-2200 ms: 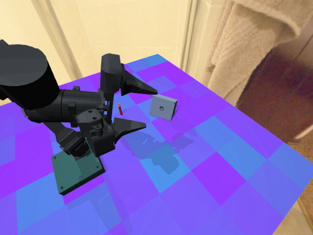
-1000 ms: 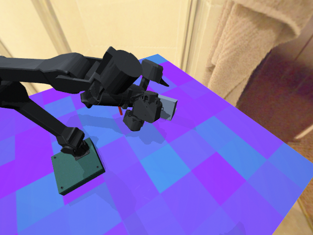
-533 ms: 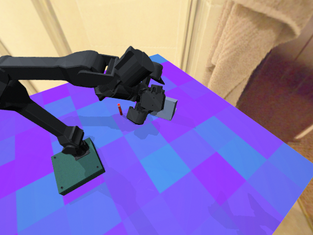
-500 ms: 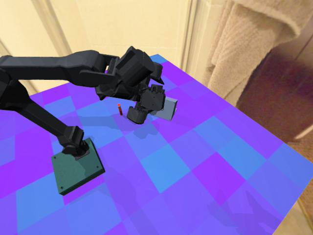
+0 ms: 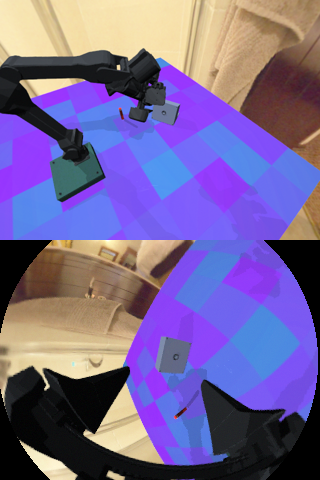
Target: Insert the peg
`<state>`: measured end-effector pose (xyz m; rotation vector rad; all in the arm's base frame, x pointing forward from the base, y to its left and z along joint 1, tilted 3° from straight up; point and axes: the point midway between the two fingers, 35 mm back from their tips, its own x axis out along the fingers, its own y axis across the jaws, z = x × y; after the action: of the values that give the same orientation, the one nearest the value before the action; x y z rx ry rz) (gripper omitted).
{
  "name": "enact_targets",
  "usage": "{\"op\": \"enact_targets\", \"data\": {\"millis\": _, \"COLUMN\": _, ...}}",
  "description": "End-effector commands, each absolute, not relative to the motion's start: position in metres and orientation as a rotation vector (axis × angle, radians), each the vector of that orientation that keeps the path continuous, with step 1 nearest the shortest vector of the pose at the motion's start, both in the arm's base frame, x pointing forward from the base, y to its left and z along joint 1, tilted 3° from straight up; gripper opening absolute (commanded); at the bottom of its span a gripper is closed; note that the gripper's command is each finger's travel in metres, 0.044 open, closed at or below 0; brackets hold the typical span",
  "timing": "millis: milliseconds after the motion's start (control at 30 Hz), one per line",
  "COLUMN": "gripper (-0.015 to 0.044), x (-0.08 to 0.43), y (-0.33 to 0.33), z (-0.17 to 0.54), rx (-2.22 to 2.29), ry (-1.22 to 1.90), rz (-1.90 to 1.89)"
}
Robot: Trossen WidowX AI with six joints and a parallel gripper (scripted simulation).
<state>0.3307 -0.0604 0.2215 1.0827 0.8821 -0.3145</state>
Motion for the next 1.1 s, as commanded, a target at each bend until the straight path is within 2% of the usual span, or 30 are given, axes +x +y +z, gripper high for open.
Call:
{"op": "enact_targets", "data": {"millis": 0, "gripper": 0.0440, "x": 0.329, "y": -0.048, "z": 0.209, "rx": 1.048, "ry": 0.939, "rz": -0.310}}
{"op": "enact_targets", "data": {"millis": 1067, "gripper": 0.0440, "x": 0.317, "y": 0.055, "z": 0.143, "rx": 0.568, "ry": 1.318, "rz": -0.136}}
